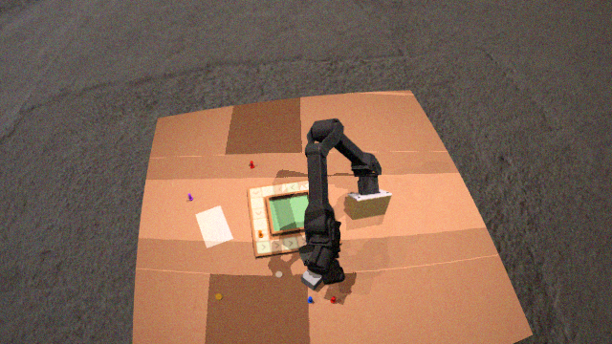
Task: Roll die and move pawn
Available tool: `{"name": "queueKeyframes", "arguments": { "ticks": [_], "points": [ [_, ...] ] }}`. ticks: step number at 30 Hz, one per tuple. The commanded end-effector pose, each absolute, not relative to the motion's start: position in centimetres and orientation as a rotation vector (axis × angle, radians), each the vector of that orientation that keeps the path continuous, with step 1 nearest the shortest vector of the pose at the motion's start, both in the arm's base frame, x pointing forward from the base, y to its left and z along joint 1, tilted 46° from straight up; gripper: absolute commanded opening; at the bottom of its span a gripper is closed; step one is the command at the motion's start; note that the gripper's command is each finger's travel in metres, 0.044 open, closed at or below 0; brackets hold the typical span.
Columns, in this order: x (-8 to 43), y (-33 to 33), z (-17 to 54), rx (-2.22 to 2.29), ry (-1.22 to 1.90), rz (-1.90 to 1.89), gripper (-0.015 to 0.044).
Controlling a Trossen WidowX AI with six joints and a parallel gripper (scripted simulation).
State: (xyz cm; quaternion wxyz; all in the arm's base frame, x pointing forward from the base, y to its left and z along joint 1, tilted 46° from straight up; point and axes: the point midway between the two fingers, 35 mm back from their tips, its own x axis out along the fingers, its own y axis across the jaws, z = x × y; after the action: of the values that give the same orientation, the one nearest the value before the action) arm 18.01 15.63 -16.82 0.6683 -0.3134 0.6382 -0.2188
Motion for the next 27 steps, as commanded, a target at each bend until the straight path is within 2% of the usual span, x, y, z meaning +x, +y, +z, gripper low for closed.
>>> {"name": "queueKeyframes", "arguments": {
  "ticks": [1,3,27],
  "points": [
    [18.1,15.6,-16.8,-0.712,1.435,-0.492,0.0045],
    [18.1,15.9,-16.6,-0.712,1.435,-0.491,0.0],
    [17.8,24.4,-8.2,-0.714,1.439,-0.486,0.0]
  ]
}}
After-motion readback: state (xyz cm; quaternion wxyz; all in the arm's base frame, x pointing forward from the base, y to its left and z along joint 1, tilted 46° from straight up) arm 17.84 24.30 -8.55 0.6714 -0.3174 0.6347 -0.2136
